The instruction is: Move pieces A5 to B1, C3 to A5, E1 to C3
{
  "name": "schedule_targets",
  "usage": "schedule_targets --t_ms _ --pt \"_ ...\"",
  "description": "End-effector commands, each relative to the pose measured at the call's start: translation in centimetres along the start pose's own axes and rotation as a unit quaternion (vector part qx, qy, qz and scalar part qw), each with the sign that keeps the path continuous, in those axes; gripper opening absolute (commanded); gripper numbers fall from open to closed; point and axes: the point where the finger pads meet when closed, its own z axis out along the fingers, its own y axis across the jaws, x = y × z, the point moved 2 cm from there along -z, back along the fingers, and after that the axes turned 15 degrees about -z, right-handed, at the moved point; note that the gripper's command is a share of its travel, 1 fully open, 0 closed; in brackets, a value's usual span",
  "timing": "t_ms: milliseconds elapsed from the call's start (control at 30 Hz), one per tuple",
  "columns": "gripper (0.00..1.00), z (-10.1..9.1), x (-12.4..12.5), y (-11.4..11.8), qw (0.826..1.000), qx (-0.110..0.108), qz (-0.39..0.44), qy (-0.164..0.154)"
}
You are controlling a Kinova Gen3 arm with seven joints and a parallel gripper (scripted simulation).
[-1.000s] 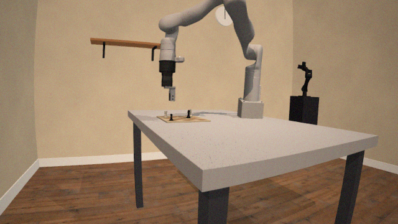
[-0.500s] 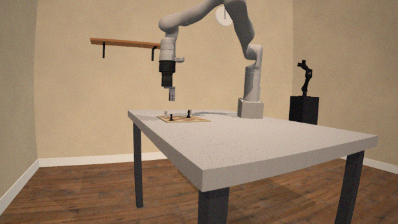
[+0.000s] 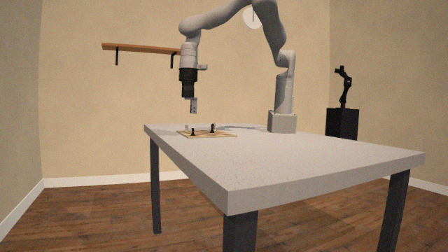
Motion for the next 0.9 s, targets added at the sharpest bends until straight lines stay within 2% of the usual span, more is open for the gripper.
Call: schedule_targets --t_ms 0,867 --pt "0.68 -0.09 -0.05 -0.01 1.000 0.000 0.000 -0.001" --pt "0.68 0.55 -0.05 -0.01 1.000 0.000 0.000 -0.001"
